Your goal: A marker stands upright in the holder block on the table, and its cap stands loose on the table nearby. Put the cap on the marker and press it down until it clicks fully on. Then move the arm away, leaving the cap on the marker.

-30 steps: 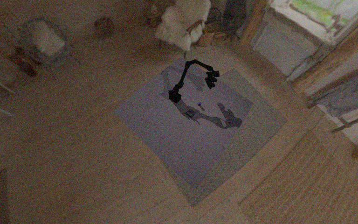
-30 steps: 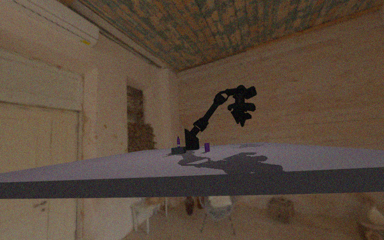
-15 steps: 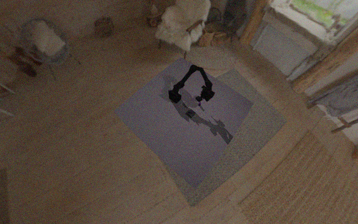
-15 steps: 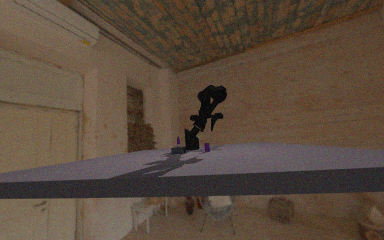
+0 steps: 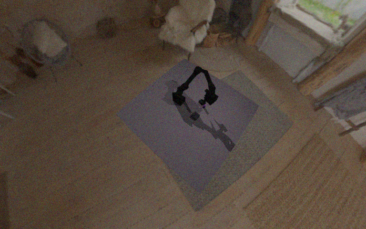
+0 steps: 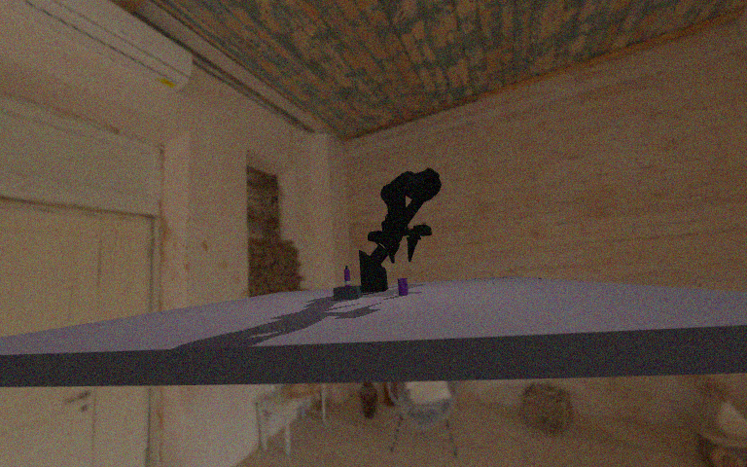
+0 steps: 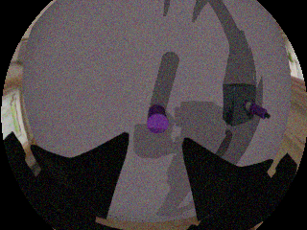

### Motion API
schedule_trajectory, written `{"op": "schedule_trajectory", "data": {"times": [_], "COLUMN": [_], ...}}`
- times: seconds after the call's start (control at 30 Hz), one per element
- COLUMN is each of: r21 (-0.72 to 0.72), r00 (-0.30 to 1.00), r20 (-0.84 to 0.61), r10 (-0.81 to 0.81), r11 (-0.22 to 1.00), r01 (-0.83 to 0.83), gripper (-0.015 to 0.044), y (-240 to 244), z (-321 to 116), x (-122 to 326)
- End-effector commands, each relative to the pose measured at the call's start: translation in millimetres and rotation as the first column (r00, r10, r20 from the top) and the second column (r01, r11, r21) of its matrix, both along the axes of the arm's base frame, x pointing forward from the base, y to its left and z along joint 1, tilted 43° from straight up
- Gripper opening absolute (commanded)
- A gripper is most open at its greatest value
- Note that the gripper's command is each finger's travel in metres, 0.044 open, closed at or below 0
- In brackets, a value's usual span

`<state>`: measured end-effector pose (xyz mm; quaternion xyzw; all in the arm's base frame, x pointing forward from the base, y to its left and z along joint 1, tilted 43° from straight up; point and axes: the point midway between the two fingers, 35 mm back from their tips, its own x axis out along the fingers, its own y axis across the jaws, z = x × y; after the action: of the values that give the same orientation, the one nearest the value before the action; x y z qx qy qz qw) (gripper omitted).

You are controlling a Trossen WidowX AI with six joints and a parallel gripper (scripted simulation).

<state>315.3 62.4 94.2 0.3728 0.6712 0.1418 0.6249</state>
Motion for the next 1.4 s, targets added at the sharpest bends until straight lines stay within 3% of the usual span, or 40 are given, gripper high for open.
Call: {"op": "schedule_trajectory", "data": {"times": [0.0, 1.37], "r21": [0.007, 0.01], "r00": [1.0, 1.0], "r20": [-0.015, -0.015], "r10": [-0.003, -0.003], "r11": [1.0, 1.0], "r01": [0.003, 0.003], "gripper": [0.0242, 0.0242], "y": [10.5, 54.7], "z": [-12.1, -60.2], "x": [-2.4, -1.2]}}
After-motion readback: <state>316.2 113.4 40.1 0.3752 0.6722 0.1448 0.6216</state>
